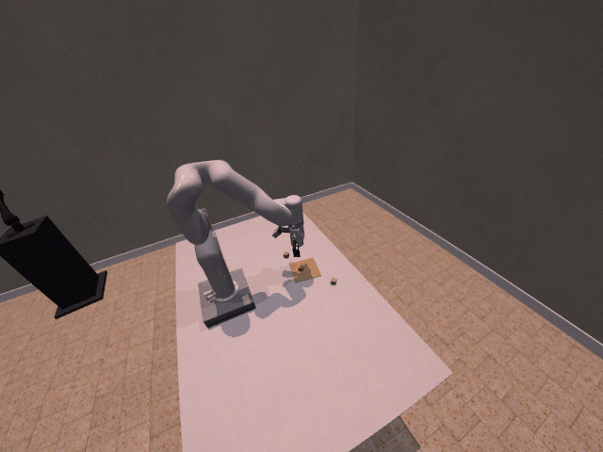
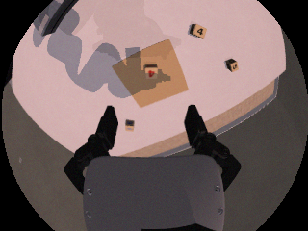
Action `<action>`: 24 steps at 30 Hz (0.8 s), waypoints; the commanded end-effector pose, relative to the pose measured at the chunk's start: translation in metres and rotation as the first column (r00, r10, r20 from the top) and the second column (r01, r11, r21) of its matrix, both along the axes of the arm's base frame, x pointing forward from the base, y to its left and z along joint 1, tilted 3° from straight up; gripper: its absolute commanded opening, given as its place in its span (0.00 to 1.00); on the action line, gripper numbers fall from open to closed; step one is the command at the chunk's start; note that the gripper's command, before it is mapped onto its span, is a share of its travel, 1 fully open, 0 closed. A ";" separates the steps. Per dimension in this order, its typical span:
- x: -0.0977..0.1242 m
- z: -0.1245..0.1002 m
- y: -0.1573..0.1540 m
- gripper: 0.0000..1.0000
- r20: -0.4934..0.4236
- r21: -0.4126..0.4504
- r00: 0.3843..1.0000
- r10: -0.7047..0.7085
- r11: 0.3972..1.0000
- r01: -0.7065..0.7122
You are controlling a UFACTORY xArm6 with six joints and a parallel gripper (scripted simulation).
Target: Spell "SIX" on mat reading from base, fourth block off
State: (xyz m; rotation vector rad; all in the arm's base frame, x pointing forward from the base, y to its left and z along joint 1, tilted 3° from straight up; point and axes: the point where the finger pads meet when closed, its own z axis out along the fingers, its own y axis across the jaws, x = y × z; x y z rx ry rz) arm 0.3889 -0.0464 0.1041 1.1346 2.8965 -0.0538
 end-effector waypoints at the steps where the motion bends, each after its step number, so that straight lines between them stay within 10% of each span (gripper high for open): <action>1: 0.001 0.001 0.000 1.00 0.004 -0.002 1.000 0.002 1.000 -0.002; 24: 0.002 -0.009 0.000 1.00 -0.013 -0.006 0.944 0.328 0.944 -0.329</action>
